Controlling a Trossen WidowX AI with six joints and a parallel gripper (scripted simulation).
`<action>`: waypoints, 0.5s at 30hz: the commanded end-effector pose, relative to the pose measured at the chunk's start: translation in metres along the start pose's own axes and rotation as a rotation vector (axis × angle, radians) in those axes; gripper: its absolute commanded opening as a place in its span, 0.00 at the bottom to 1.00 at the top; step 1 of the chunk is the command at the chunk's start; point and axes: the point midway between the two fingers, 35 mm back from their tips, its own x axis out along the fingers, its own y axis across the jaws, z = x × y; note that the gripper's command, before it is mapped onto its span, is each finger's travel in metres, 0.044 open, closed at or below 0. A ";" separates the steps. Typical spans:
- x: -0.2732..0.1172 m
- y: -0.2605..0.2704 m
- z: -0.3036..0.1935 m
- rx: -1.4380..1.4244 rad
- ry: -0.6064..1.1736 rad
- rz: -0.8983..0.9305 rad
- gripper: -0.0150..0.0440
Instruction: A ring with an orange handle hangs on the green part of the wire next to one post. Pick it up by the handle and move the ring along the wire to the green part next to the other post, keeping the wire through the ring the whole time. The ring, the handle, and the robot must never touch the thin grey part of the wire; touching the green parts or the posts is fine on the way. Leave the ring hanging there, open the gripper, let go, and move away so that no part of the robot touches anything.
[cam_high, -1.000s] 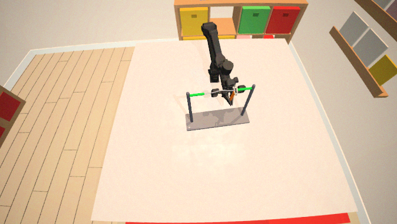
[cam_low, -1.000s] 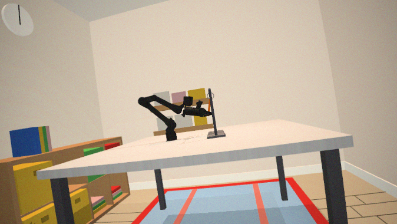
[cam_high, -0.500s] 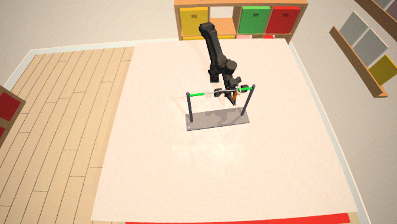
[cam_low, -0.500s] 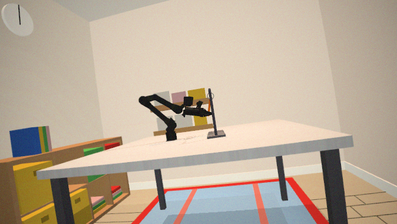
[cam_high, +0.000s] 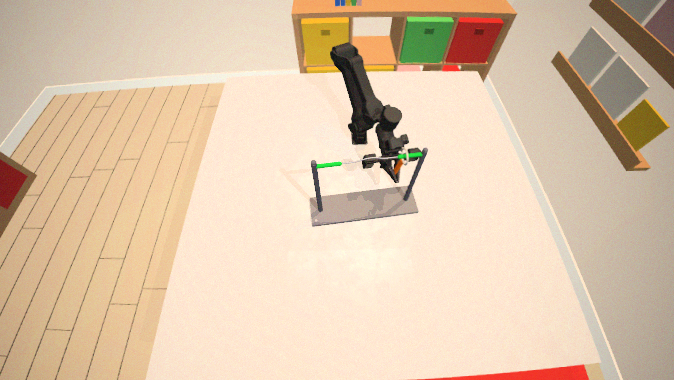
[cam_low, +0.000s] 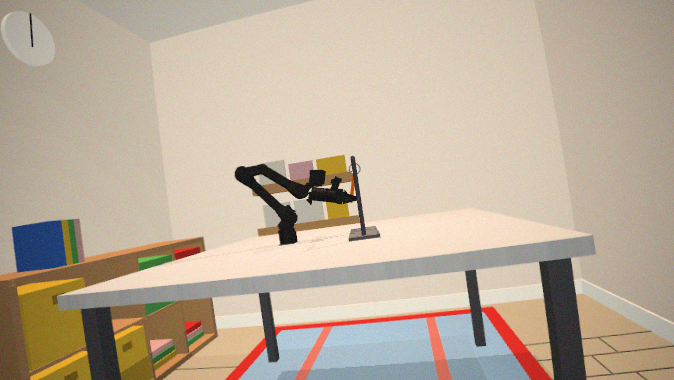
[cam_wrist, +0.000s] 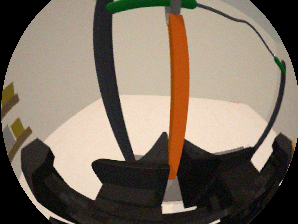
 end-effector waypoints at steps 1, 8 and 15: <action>0.001 0.000 -0.001 0.006 -0.003 -0.005 0.00; 0.003 0.001 -0.011 0.006 -0.003 -0.005 0.00; 0.004 0.001 -0.013 0.006 -0.003 -0.005 0.00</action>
